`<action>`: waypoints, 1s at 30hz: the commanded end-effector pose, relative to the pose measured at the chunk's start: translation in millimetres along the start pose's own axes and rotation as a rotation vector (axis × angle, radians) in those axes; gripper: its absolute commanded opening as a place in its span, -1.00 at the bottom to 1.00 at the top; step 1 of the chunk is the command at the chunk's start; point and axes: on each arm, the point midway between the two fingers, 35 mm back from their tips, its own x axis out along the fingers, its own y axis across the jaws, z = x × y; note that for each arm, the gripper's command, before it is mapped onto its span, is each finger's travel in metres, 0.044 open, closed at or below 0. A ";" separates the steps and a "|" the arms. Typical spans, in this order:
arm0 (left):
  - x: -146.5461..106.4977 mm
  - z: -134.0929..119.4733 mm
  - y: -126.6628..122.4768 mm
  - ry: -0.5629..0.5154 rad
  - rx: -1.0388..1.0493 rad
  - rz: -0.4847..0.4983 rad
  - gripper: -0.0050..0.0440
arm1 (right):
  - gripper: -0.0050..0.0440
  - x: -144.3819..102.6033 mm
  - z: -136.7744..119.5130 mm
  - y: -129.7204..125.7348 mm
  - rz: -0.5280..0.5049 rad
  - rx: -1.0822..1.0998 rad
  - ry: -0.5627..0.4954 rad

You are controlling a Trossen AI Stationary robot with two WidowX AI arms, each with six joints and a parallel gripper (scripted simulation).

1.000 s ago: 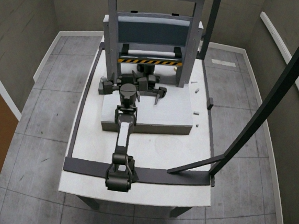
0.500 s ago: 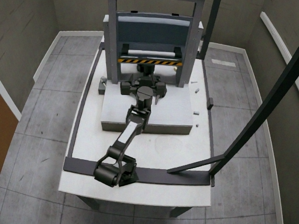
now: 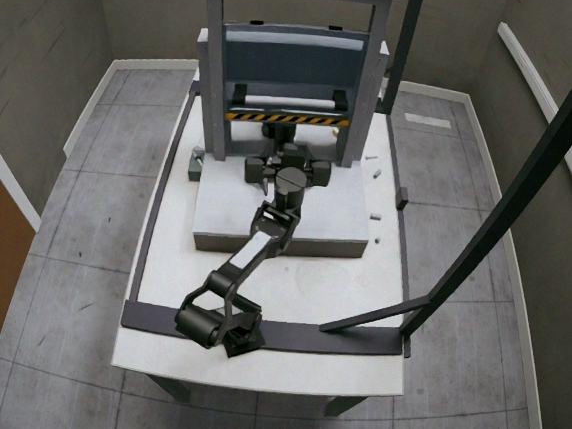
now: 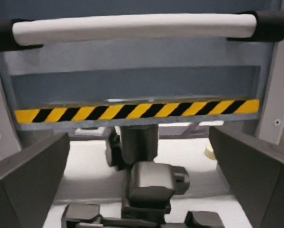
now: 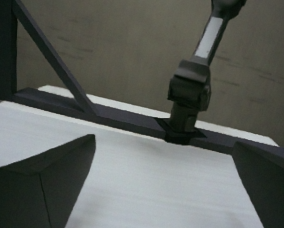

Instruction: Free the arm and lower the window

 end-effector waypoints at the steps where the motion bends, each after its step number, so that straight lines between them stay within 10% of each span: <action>1: 9.3 14.7 -0.9 -0.031 -0.016 -0.007 0.84 | 0.84 0.9 33.8 -4.7 -0.007 0.010 -0.056; 30: 76.5 15.6 -1.8 -0.032 -0.012 -0.011 0.84 | 0.84 0.9 33.8 -4.7 -0.007 0.010 -0.056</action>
